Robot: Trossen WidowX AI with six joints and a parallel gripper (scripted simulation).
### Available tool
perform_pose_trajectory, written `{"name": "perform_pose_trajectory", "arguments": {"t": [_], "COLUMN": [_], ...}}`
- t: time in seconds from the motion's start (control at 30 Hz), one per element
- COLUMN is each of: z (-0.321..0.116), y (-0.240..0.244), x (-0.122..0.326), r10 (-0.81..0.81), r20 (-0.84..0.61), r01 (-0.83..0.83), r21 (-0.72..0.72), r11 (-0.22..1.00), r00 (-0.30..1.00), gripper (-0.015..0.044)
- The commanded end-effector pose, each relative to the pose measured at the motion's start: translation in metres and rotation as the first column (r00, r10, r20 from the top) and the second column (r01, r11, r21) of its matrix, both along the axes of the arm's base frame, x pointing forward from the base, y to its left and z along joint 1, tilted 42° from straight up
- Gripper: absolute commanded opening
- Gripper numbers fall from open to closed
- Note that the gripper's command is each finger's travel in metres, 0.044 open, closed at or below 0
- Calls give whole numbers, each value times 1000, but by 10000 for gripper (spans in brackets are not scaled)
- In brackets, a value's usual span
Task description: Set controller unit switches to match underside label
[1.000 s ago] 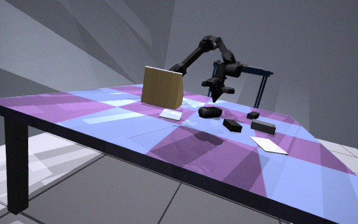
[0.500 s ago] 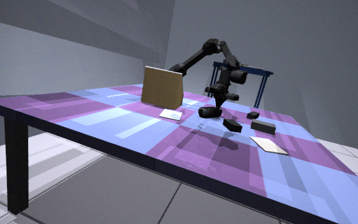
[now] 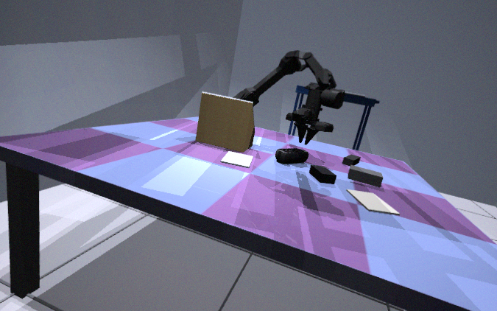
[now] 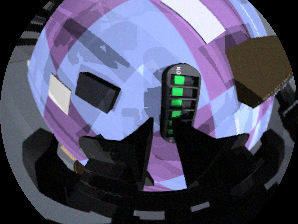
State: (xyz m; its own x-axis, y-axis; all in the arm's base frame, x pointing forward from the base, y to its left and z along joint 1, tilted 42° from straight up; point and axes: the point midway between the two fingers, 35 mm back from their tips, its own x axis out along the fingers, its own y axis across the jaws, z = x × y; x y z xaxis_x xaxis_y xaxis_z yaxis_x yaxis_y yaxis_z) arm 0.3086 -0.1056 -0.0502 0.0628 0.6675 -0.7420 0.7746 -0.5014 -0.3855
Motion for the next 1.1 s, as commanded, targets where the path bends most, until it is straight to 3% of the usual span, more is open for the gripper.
{"name": "perform_pose_trajectory", "arguments": {"t": [0.0,0.07,0.4,0.77,1.07], "z": [15,15,15,15,14], "y": [-14,-14,-14,-14,-13], "x": [1,1,1,1,1], "r10": [2,2,2,2,-5], "r20": [16,16,16,16,15], "r01": [-2,-2,-2,-2,5], "r21": [-15,-15,-15,-15,-10], "r11": [1000,1000,1000,1000,1000], "r00": [1000,1000,1000,1000,1000], "gripper": [210,263,0,0,236]}}
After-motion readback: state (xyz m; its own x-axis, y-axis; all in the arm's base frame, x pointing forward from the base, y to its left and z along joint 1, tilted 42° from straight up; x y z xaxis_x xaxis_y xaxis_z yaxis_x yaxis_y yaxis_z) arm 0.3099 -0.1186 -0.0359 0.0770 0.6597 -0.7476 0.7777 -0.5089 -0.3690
